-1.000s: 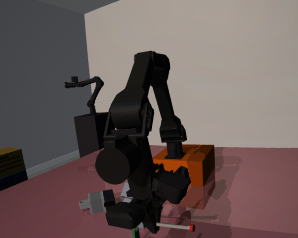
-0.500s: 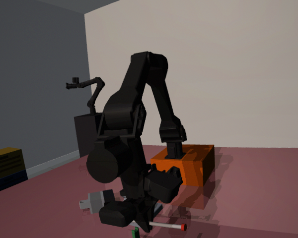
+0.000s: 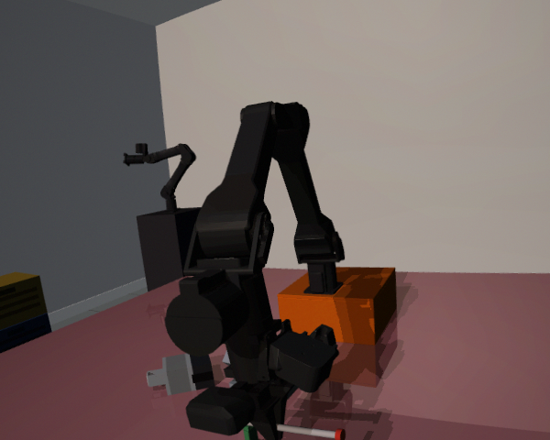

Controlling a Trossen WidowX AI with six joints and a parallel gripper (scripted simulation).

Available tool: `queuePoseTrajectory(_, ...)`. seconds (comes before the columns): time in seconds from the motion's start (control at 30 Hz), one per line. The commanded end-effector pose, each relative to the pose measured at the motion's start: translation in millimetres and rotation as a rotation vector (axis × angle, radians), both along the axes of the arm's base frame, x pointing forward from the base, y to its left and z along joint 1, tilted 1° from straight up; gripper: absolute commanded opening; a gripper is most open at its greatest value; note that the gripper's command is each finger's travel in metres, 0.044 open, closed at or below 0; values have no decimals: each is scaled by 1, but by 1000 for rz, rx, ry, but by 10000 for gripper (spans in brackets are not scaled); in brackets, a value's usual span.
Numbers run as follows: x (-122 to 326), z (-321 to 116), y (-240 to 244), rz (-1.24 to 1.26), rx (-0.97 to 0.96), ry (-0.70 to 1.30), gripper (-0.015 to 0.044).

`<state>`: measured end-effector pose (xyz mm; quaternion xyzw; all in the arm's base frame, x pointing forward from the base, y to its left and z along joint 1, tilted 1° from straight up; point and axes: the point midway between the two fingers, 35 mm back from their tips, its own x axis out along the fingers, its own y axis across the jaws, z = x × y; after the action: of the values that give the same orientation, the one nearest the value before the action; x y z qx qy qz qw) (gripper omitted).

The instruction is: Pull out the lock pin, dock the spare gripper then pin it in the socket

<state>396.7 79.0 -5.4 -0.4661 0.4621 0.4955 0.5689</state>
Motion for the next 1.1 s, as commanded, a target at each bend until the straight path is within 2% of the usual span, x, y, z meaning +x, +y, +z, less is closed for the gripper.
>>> queuePoseTrajectory(0.0, -3, -9, -1, 4, -1, 3, 0)
queuePoseTrajectory(0.67, -4, -20, -1, 21, 3, -27, 0)
queuePoseTrajectory(1.0, -1, -10, 0, 8, 7, -39, 0)
queuePoseTrajectory(1.07, -1, -10, 0, 8, 7, -39, 53)
